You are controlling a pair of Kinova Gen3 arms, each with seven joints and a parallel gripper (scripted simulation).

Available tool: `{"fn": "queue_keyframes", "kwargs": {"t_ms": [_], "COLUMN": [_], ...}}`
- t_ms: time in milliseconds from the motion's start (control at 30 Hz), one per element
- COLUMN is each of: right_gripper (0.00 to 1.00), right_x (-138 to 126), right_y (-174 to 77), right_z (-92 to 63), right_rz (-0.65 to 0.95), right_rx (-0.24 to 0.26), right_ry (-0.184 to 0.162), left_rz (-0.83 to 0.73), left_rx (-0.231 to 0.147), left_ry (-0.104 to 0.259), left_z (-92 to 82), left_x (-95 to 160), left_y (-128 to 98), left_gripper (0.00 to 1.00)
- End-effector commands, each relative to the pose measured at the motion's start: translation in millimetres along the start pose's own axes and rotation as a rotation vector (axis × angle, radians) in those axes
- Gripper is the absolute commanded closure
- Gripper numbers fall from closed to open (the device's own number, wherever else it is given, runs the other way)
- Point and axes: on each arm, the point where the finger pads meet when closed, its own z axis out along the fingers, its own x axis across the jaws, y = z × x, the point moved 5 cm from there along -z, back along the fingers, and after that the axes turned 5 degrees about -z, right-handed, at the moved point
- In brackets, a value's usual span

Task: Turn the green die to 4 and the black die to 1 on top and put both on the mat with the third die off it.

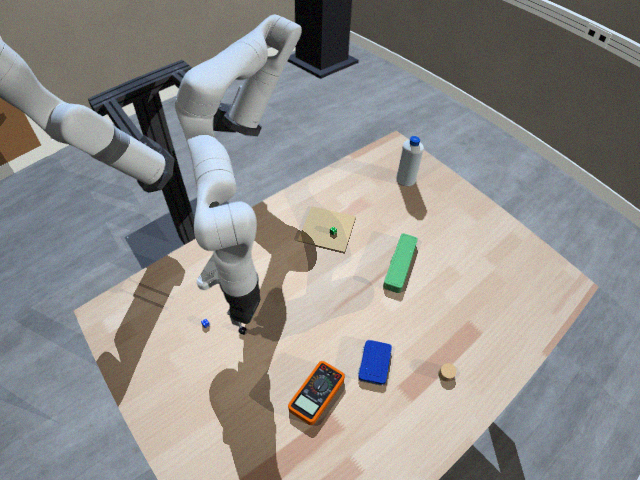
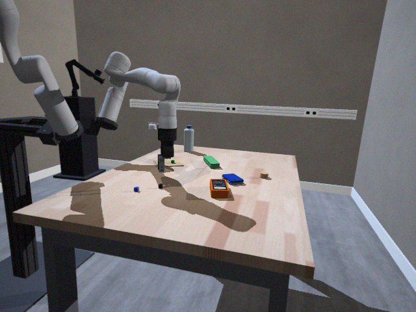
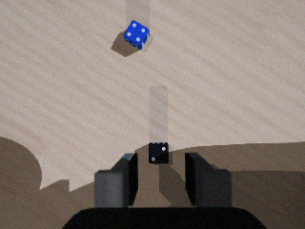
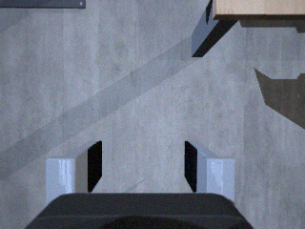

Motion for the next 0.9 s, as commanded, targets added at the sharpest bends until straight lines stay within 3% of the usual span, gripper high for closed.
{"fn": "queue_keyframes", "kwargs": {"t_ms": [0,867], "right_gripper": [0.00,0.00], "right_x": [0,0], "right_y": [0,0], "right_z": [-0.6,-0.6], "right_rz": [0.000,0.000], "right_rx": [-0.002,-0.002], "right_ry": [0.000,0.000], "left_rz": [0.000,0.000], "left_rx": [-0.001,0.000], "left_ry": [-0.003,-0.002], "left_z": [-1.7,9.1], "left_x": [-1,-1], "left_y": [0,0], "left_gripper": [0.36,0.36]}}
